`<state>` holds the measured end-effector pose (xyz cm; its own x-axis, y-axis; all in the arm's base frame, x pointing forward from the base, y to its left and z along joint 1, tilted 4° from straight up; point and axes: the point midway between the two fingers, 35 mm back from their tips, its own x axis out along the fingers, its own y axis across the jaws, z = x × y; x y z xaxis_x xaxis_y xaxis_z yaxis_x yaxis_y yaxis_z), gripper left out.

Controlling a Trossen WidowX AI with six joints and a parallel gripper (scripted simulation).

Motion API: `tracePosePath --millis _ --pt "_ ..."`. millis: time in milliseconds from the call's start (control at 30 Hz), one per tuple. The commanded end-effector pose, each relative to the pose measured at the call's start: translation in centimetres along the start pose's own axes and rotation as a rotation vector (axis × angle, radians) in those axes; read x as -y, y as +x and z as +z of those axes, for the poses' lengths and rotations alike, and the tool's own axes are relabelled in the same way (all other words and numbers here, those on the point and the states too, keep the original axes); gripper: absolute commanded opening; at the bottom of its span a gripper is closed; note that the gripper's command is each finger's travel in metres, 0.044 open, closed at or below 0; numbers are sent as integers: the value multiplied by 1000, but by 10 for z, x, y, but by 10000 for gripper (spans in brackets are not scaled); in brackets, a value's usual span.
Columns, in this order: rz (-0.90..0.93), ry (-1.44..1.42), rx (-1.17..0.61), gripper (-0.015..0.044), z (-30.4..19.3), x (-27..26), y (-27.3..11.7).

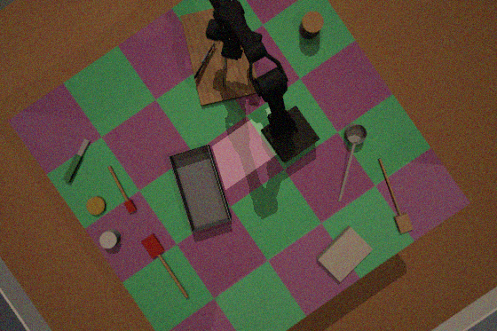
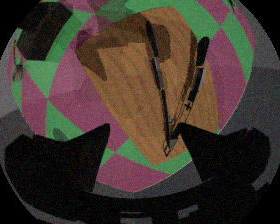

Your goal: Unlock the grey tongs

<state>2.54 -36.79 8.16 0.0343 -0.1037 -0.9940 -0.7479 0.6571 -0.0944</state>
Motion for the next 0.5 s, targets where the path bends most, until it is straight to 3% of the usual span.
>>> tracePosePath --millis 0,100,333,467 --pt "4 2 5 440 5 -63 -23" --pt "5 1 5 440 11 -84 -29" --pt "5 1 5 440 11 -84 -29" --pt "4 3 1 440 10 -82 -48"
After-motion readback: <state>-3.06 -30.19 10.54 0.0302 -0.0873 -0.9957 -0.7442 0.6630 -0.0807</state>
